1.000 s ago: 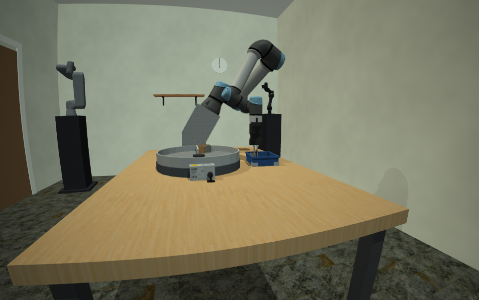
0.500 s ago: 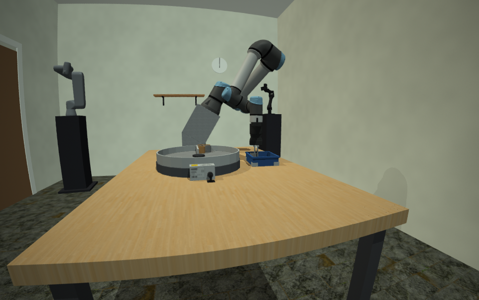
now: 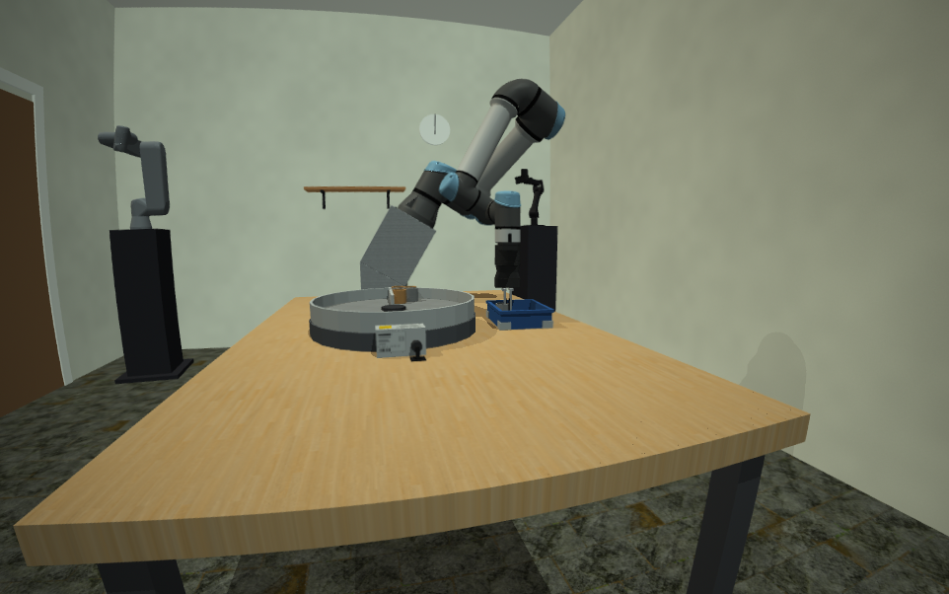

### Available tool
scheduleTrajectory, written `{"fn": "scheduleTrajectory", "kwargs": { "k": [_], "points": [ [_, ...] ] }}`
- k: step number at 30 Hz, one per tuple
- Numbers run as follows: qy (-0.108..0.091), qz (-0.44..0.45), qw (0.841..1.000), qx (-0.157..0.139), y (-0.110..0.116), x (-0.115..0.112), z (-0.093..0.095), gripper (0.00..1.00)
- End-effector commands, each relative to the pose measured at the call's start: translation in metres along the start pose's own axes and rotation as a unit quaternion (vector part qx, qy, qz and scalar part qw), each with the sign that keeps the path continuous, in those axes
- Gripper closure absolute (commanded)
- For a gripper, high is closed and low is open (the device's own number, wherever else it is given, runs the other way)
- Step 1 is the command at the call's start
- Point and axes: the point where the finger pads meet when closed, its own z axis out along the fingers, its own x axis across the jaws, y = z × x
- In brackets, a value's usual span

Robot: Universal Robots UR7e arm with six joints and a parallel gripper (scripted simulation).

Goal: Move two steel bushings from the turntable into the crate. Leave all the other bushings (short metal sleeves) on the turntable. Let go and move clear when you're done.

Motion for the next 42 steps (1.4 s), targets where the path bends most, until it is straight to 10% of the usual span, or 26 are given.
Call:
{"fn": "scheduleTrajectory", "kwargs": {
  "k": [1, 10, 11, 42],
  "points": [
    [0.000, -0.001, 1.000, 0.001, -0.0002, -0.0004, 0.0017, 1.00],
    [0.000, -0.001, 1.000, 0.001, -0.0002, -0.0004, 0.0017, 1.00],
    [0.000, -0.001, 1.000, 0.001, 0.0000, 0.0001, 0.0012, 0.53],
    [0.000, -0.001, 1.000, 0.001, 0.0000, 0.0001, 0.0012, 0.53]
  ]
}}
